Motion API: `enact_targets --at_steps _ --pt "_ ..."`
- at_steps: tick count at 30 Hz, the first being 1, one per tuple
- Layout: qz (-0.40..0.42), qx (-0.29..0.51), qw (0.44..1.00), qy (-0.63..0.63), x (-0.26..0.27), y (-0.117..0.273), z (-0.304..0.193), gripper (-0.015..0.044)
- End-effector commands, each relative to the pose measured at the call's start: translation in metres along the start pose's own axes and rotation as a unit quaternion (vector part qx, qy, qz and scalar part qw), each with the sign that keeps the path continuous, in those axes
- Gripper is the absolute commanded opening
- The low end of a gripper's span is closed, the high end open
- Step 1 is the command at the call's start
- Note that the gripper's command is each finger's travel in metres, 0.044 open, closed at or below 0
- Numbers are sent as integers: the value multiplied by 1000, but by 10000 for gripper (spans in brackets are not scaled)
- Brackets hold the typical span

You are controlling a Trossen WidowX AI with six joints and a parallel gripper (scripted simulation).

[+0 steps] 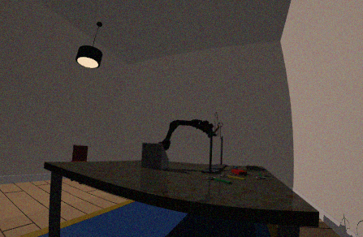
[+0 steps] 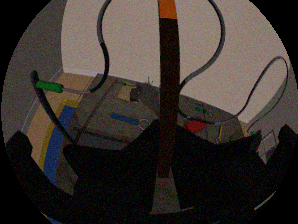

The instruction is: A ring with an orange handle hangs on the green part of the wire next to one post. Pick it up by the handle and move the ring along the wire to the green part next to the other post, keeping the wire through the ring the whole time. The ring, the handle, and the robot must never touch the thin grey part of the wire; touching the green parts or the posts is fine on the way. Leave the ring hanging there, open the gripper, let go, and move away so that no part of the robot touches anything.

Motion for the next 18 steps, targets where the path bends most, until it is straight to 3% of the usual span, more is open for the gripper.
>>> enact_targets --at_steps 1,18 --pt "24 -8 999 -39 3 3 1 -150" --pt "112 -36 974 -193 15 3 5 -150"
Point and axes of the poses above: the point midway between the two fingers, 35 mm back from their tips, its own y axis back along the fingers, its own x axis across the jaws, z = x × y, the point moved 4 cm from there along y, back along the fingers, and after that the axes turned 12 degrees about y, right-handed, at the moved point
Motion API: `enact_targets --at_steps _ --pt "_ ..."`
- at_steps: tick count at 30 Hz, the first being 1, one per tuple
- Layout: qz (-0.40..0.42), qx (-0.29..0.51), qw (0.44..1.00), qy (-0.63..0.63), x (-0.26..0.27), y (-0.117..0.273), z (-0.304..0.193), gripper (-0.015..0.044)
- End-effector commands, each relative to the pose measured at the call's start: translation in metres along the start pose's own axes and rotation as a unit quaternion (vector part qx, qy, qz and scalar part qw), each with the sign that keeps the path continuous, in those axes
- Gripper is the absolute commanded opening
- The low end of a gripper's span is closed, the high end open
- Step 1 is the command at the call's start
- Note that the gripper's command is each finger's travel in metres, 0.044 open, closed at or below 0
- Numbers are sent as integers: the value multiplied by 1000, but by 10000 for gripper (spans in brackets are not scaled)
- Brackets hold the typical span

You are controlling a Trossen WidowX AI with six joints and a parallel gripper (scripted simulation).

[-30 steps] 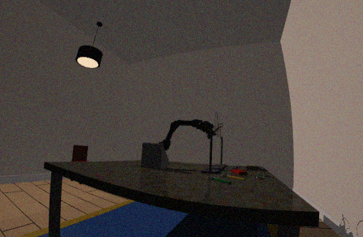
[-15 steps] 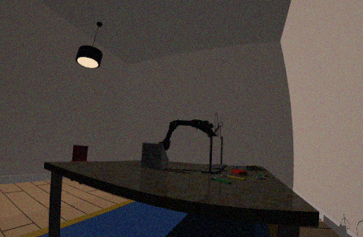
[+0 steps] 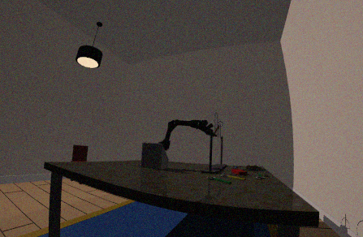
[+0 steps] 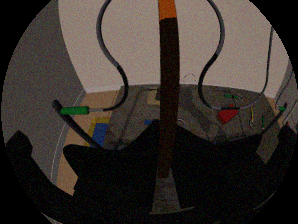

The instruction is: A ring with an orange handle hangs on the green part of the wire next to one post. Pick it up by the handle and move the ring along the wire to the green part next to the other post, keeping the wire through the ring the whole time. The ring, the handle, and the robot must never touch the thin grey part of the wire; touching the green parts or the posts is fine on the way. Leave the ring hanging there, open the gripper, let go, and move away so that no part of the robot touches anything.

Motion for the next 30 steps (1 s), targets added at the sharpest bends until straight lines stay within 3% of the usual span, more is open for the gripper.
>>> enact_targets --at_steps 1,30 --pt "24 -7 999 -38 4 3 0 -150" --pt "170 -58 938 -297 23 5 10 -150"
Point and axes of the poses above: the point midway between the two fingers, 35 mm back from their tips, its own y axis back along the fingers, its own x axis across the jaws, z = x × y, the point moved 4 cm from there along y, back along the fingers, and after that the axes turned 12 degrees about y, right-handed, at the moved point
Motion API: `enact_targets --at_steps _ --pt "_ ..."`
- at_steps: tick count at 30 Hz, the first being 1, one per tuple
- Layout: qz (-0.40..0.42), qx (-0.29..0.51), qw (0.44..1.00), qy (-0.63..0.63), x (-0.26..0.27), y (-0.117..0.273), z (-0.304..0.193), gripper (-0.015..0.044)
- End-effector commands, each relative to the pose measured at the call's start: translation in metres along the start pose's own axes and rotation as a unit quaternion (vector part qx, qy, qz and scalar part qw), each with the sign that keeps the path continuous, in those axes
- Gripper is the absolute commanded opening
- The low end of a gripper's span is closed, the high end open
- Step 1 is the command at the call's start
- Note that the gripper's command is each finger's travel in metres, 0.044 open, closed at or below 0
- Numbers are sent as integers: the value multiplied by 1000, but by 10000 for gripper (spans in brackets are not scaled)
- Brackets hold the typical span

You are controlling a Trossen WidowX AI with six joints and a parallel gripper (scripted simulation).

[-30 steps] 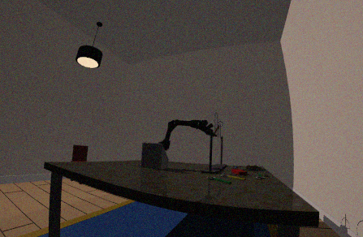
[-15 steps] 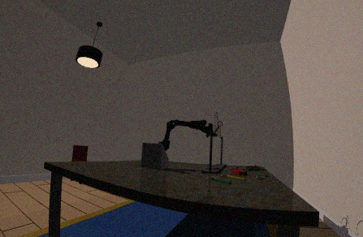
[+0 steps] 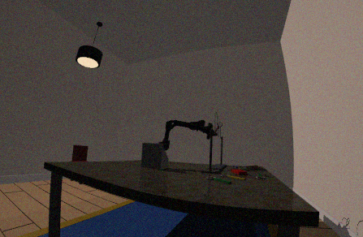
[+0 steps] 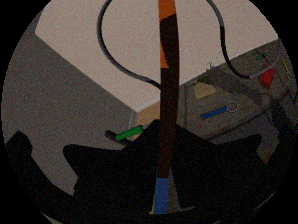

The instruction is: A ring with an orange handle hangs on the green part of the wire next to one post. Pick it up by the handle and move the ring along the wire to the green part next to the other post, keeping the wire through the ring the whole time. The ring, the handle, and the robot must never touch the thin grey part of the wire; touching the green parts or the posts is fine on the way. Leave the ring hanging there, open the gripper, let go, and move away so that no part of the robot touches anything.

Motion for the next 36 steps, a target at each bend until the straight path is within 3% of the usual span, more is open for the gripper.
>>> enact_targets --at_steps 1,36 --pt "23 -7 999 -38 4 3 0 -150" --pt "194 -72 915 -347 28 6 13 -150"
Point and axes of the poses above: the point midway between the two fingers, 35 mm back from their tips, its own y axis back along the fingers, its own x axis across the jaws, z = x × y, the point moved 4 cm from there along y, back along the fingers, and after that the axes turned 12 degrees about y, right-handed, at the moved point
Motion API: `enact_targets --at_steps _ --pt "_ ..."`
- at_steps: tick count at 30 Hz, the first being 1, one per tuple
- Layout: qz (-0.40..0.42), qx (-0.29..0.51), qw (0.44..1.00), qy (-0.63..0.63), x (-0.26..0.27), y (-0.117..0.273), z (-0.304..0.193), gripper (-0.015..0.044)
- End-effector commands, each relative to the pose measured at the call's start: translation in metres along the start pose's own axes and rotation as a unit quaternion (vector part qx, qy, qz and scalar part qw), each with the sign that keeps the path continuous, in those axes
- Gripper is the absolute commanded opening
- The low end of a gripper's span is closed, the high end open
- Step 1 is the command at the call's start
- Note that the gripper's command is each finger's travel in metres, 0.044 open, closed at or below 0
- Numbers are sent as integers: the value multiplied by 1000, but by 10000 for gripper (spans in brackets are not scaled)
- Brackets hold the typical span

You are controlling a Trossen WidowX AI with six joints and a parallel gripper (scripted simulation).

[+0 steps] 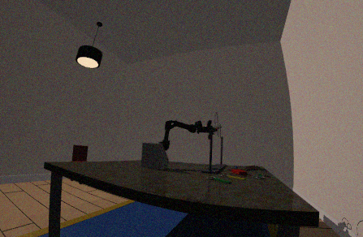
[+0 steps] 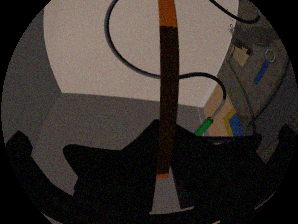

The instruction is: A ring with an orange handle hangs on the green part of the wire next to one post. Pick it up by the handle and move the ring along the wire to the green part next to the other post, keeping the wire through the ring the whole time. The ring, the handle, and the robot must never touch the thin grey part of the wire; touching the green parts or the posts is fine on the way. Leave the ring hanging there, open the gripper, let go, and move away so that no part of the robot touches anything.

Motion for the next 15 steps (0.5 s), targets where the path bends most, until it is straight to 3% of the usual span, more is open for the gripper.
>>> enact_targets --at_steps 1,15 --pt "19 -11 999 -38 0 -1 2 -150" --pt "75 -33 987 -138 8 -1 4 -150"
Point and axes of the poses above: the point midway between the two fingers, 35 mm back from their tips, its own y axis back along the fingers, its own x axis across the jaws, z = x × y, the point moved 4 cm from there along y, back along the fingers, and after that the axes turned 12 degrees about y, right-handed, at the moved point
